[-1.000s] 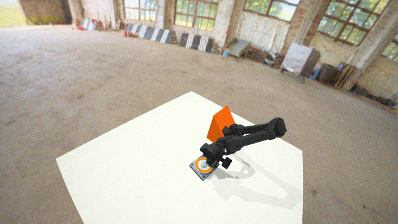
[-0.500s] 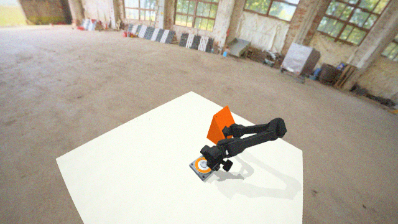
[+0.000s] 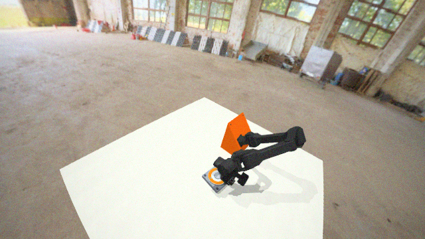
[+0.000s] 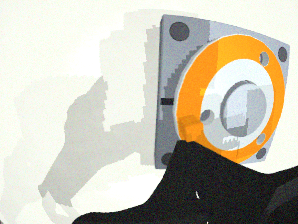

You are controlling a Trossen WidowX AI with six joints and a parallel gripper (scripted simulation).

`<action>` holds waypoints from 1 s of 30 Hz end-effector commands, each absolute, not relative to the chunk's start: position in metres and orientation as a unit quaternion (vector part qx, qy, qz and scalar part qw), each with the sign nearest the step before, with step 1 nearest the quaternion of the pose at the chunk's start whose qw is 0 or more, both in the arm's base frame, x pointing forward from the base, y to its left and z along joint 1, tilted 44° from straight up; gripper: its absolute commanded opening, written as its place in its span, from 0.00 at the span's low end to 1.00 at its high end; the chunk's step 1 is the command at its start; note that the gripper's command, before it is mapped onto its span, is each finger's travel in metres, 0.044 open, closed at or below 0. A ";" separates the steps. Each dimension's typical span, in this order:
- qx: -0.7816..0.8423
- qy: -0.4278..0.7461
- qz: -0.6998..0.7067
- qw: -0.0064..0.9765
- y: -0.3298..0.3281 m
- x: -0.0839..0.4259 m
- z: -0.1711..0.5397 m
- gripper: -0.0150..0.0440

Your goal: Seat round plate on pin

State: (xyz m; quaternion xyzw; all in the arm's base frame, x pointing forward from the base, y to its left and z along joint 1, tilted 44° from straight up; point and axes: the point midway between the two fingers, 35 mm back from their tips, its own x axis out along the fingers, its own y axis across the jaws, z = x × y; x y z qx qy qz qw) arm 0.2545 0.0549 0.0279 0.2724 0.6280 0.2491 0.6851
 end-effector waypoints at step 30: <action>0.279 0.626 0.247 0.685 0.028 0.262 0.056 0.25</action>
